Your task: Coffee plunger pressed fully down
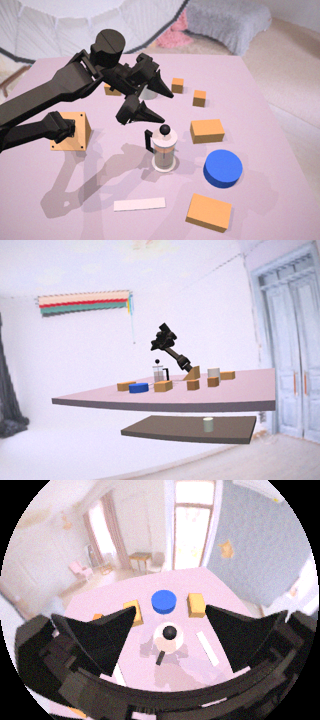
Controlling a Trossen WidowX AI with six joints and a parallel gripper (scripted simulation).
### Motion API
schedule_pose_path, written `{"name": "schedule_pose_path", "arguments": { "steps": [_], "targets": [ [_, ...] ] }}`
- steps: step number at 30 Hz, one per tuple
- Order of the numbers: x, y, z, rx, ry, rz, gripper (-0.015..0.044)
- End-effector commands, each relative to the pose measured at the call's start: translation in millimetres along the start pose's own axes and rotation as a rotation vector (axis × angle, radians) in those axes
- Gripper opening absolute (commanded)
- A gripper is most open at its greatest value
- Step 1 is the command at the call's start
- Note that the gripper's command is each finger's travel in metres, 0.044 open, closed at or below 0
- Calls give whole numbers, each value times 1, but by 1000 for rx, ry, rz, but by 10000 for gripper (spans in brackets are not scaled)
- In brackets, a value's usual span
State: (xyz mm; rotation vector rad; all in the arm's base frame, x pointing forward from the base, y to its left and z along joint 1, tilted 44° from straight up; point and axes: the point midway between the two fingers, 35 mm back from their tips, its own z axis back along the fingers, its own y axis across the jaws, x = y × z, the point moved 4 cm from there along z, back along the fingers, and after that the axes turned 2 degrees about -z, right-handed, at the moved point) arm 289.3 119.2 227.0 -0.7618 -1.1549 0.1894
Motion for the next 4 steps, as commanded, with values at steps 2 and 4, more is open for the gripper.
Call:
{"name": "schedule_pose_path", "arguments": {
  "steps": [2, 4],
  "targets": [
    [2, -2, 2, -5, 1, -5, 440],
    [2, -2, 2, -5, 1, -5, 440]
  ]
}}
